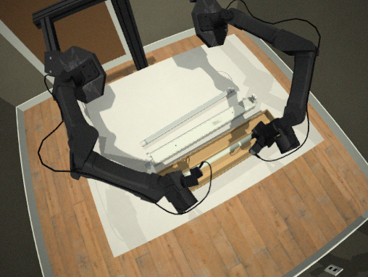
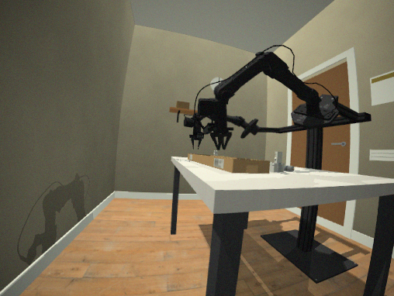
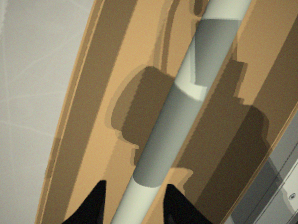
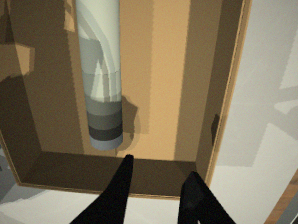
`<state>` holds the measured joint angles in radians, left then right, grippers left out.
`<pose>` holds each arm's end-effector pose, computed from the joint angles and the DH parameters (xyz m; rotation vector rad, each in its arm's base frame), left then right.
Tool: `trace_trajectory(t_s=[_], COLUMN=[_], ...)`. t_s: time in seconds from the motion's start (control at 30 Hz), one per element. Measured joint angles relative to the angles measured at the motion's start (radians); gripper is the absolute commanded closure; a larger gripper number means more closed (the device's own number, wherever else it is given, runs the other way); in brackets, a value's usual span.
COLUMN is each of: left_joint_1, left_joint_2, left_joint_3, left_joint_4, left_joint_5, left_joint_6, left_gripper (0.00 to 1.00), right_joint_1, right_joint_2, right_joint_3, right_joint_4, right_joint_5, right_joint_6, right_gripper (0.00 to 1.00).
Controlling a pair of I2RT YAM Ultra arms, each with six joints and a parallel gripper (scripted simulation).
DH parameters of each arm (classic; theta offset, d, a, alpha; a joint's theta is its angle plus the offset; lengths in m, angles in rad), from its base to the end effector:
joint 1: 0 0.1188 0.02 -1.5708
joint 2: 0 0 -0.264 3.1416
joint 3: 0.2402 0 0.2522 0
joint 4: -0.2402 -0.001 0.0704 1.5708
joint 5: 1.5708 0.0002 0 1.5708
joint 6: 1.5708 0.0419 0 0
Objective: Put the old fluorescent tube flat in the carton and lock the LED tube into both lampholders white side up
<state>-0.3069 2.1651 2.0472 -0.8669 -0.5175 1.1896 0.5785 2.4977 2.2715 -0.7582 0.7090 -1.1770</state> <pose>0.4613 -0.1234 0.2792 1.6555 2.0957 0.9802 0.4663 0.2731 0.1956 -1.7891 1.8582 -1.1349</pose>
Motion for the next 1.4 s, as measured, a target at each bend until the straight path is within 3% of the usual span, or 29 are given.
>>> trace_trajectory(t_s=[0.5, 1.4], left_joint_1=[0.052, 0.174], left_joint_2=[-0.200, -0.612], left_joint_3=[-0.173, -0.576], left_joint_4=[0.149, 0.470], left_joint_5=[0.089, 0.292], left_joint_6=[-0.204, -0.657], left_gripper=[0.68, 0.68], right_joint_1=[-0.105, -0.320], right_joint_2=[-0.254, -0.797], right_joint_3=[-0.211, -0.702], right_joint_4=[0.129, 0.426], right_joint_5=[-0.119, -0.395], right_joint_6=[0.200, 0.644], right_gripper=[0.68, 0.68])
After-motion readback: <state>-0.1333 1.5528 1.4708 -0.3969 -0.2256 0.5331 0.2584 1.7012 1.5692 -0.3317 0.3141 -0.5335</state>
